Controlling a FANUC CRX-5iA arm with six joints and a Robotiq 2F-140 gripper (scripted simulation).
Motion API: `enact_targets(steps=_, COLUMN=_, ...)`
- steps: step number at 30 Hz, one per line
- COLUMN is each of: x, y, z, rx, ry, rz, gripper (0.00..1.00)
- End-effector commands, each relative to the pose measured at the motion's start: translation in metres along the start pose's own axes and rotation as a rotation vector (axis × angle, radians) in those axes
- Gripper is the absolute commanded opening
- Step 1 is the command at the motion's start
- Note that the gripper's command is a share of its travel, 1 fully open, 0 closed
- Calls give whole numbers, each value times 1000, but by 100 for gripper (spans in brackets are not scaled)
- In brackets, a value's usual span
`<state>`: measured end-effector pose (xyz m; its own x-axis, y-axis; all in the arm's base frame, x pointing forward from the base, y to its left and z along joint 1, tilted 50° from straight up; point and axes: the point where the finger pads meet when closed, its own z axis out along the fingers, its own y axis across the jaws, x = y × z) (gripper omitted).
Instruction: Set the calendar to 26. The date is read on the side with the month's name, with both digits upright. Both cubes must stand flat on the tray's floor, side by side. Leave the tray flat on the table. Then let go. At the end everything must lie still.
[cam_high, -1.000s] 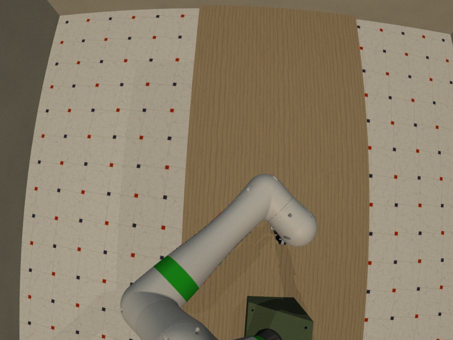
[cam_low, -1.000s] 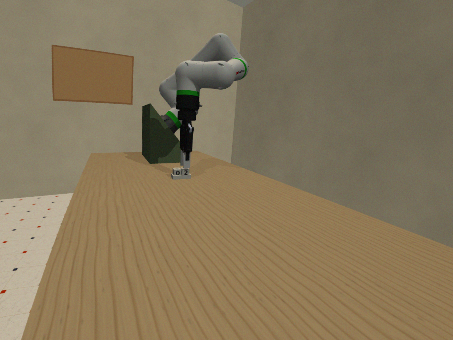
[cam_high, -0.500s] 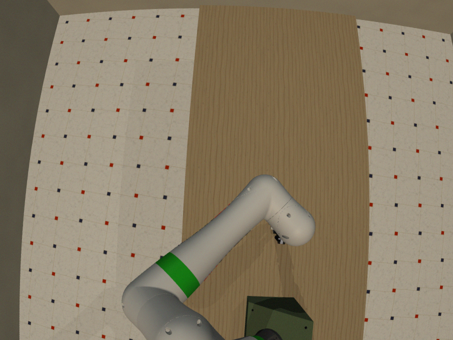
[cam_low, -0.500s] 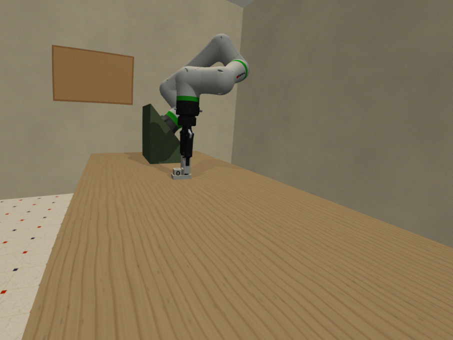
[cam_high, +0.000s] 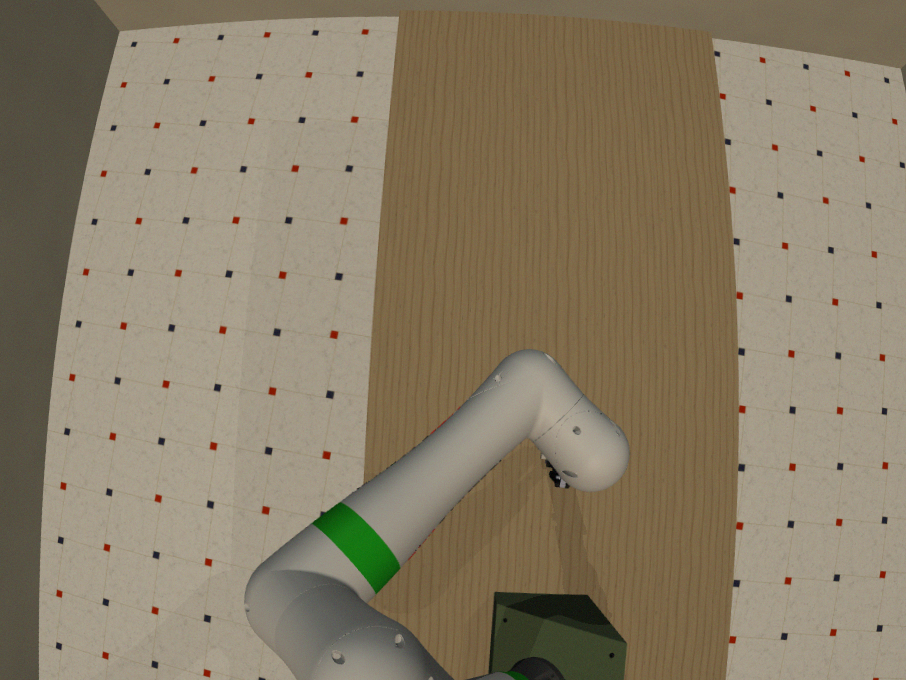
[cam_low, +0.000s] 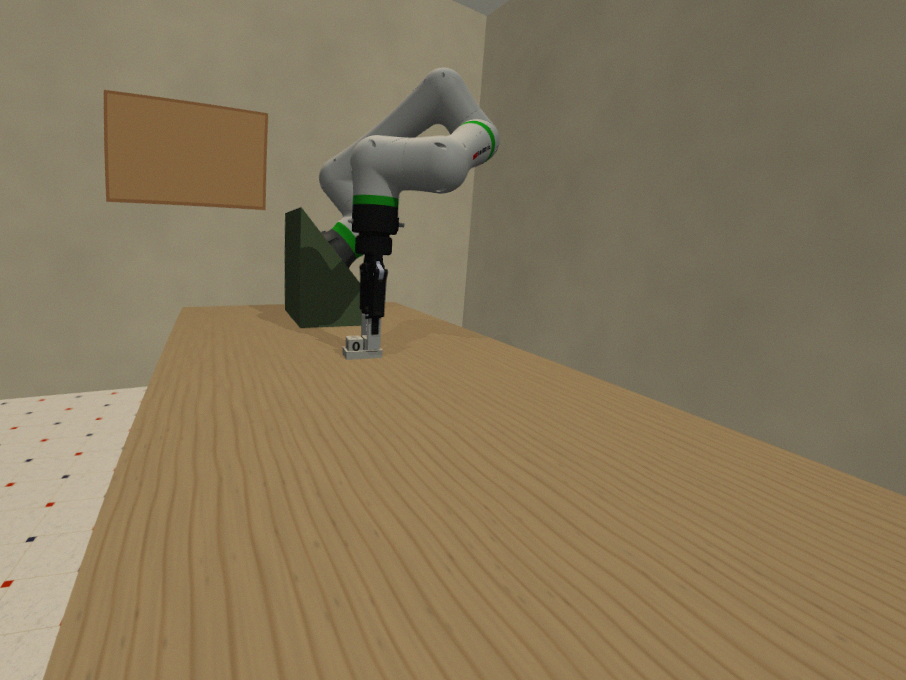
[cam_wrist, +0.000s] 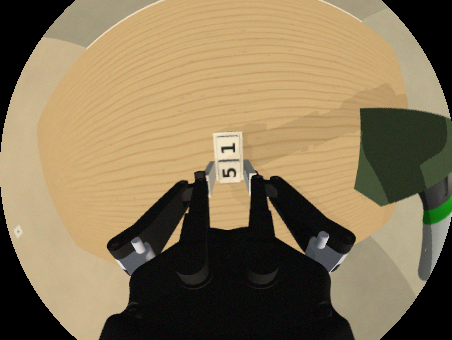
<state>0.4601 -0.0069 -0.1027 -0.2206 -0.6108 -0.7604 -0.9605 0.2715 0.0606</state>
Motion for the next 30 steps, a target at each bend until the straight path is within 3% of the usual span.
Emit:
enact_targets(steps=1, x=0, y=0, z=0, rx=0, ry=0, rz=0, gripper=29)
enact_targets(steps=29, x=0, y=0, z=0, rx=0, ry=0, rz=0, gripper=29)
enact_targets(steps=30, x=0, y=0, z=0, rx=0, ry=0, rz=0, gripper=17)
